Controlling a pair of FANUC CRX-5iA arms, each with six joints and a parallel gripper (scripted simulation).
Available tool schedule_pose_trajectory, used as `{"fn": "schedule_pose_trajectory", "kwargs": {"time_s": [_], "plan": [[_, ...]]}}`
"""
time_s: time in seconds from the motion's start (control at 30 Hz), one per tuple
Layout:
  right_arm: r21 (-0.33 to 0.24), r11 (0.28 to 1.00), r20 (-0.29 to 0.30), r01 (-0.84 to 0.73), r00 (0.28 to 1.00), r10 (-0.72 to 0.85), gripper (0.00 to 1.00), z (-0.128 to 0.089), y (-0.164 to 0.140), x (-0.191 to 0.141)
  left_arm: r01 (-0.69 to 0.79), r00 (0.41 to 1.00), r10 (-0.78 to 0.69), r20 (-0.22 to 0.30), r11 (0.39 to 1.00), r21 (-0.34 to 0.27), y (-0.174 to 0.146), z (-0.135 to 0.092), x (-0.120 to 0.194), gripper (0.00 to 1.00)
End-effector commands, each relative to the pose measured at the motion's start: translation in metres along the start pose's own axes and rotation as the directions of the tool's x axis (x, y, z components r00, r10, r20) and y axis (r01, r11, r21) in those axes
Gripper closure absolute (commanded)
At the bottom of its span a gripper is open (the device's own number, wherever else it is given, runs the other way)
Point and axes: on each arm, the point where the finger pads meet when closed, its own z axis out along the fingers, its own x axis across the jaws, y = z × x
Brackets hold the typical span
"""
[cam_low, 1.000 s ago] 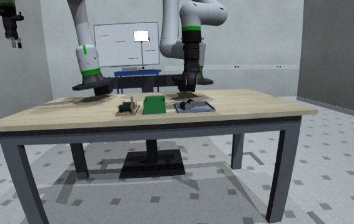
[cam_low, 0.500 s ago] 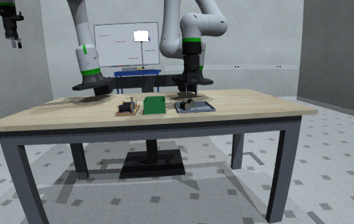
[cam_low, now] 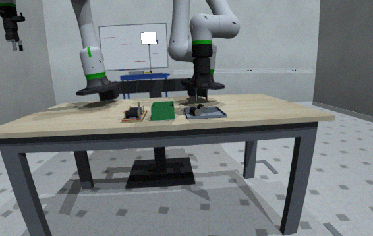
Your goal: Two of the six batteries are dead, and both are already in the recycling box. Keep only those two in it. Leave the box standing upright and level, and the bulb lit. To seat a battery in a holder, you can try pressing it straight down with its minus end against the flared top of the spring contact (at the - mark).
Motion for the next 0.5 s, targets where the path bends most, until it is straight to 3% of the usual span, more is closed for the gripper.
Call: {"fn": "schedule_pose_trajectory", "kwargs": {"time_s": [0.0,0.33,0.47], "plan": [[-0.013,1.0,0.007,-0.012,1.0,0.012,0.0,-0.008,0.0,-0.005,0.008,1.0,-0.008,0.005,1.0,-0.01,0.005,-0.005,-0.003,0.1],[-0.013,1.0,0.007,-0.012,1.0,0.012,0.0,-0.008,0.0,-0.005,-0.004,1.0,0.004,0.005,1.0,-0.01,0.005,-0.002,-0.003,0.1],[-0.013,1.0,0.007,-0.012,1.0,0.012,0.0,-0.008,0.0,-0.005,-0.004,1.0,0.004,0.004,1.0,-0.01,0.005,0.014,-0.002,0.1]]}}
